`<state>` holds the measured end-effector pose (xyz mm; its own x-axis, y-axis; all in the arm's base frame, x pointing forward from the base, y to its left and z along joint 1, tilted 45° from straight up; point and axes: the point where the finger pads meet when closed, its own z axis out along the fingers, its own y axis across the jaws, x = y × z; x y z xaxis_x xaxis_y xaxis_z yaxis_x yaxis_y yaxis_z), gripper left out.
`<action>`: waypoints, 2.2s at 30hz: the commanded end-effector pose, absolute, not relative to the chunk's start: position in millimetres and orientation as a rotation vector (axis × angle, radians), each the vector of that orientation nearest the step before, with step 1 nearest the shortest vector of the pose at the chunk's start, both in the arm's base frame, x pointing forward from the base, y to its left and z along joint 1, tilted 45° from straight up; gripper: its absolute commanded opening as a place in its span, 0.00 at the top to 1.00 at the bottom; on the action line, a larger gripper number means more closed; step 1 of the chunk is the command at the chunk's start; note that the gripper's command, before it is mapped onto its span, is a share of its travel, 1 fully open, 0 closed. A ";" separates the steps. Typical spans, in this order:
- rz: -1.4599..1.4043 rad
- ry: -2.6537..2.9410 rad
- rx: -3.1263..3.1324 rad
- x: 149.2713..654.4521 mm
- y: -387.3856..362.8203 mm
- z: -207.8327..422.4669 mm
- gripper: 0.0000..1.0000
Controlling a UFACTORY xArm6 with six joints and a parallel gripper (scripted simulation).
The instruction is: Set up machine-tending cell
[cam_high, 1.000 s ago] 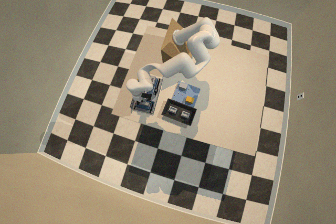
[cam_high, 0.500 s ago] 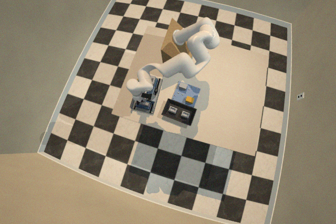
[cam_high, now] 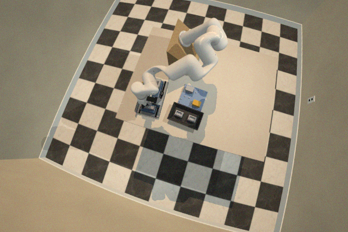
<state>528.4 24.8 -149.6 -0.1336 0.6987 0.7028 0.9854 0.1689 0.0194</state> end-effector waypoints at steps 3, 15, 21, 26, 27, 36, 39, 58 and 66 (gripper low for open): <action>-0.677 -1.900 -1.590 530.5 24.2 -147.4 1.00; -0.677 -1.900 -1.590 531.0 25.9 -145.8 1.00; -0.677 -1.900 -1.590 531.3 26.7 -145.2 1.00; -0.677 -1.900 -1.590 531.4 27.0 -144.8 1.00; -0.677 -1.900 -1.590 531.4 27.1 -144.8 1.00; -0.677 -1.900 -1.590 531.5 27.3 -144.6 1.00; -0.677 -1.900 -1.590 531.5 27.3 -144.6 1.00; -0.677 -1.900 -1.590 531.4 27.7 -145.0 1.00; -0.677 -1.900 -1.590 531.3 28.5 -145.8 1.00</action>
